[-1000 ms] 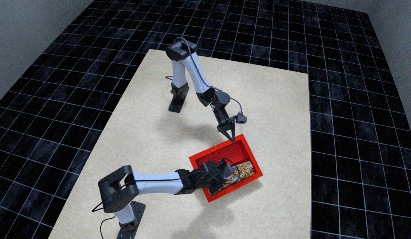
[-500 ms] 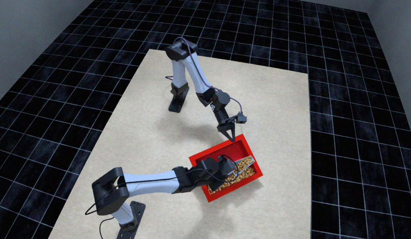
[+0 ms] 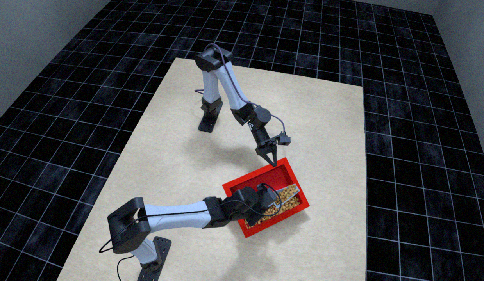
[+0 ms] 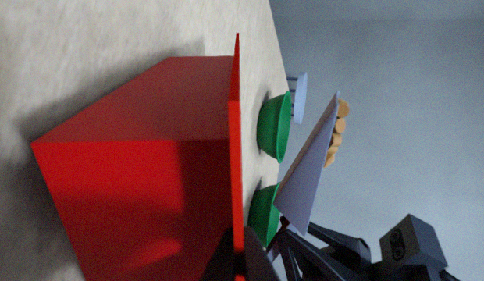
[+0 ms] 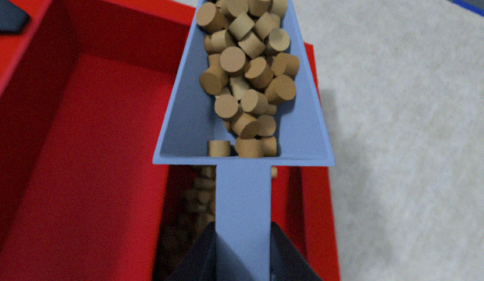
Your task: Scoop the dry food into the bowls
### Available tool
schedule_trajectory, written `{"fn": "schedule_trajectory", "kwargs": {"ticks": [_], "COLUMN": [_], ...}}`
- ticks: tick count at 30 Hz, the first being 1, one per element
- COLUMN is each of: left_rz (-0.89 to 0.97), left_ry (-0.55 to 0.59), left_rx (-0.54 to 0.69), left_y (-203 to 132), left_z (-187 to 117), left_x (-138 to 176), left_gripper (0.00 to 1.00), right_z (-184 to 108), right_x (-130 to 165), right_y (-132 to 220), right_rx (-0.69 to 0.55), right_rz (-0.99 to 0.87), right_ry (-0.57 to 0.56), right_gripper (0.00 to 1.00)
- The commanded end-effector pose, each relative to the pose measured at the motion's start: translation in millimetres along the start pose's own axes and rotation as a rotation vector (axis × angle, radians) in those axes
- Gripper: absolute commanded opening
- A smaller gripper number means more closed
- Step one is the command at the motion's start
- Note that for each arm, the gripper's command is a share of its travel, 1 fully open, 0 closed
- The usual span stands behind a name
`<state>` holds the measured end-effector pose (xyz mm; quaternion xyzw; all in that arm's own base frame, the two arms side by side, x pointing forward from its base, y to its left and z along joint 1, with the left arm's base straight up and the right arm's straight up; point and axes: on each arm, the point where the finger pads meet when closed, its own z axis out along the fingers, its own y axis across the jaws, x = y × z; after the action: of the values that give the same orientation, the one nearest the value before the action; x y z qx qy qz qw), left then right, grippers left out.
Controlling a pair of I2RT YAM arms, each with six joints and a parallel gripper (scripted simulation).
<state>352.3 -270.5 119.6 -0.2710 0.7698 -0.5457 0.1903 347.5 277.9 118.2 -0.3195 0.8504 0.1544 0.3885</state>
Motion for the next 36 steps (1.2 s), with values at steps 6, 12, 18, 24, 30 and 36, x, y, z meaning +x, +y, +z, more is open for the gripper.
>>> {"fn": "schedule_trajectory", "kwargs": {"ticks": [6,12,18,24,30,36], "left_rz": [0.059,0.059,0.059,0.059,0.059,0.059], "left_ry": [0.015,0.015,0.015,0.015,0.015,0.015], "left_rx": [0.12,0.12,0.12,0.12,0.12,0.12], "left_y": [-47.7,-47.7,-47.7,-47.7,-47.7,-47.7], "left_z": [-3.4,-3.4,-3.4,-3.4,-3.4,-3.4], "left_x": [2.5,2.5,2.5,2.5,2.5,2.5], "left_gripper": [0.0,0.0,0.0,0.0,0.0,0.0], "right_z": [-31.2,-42.8,-61.2,-80.7,-95.6,-114.6], "right_x": [15.4,31.3,50.7,70.3,78.2,103.3], "right_y": [-24.4,-39.2,-62.3,-83.0,-97.0,-116.4], "right_rx": [-0.054,-0.059,-0.052,-0.047,-0.039,-0.015], "right_rz": [-0.022,-0.005,0.03,0.069,0.095,0.159], "right_ry": [0.057,0.092,0.124,0.146,0.145,0.164], "right_gripper": [0.0,0.0,0.0,0.0,0.0,0.0]}}
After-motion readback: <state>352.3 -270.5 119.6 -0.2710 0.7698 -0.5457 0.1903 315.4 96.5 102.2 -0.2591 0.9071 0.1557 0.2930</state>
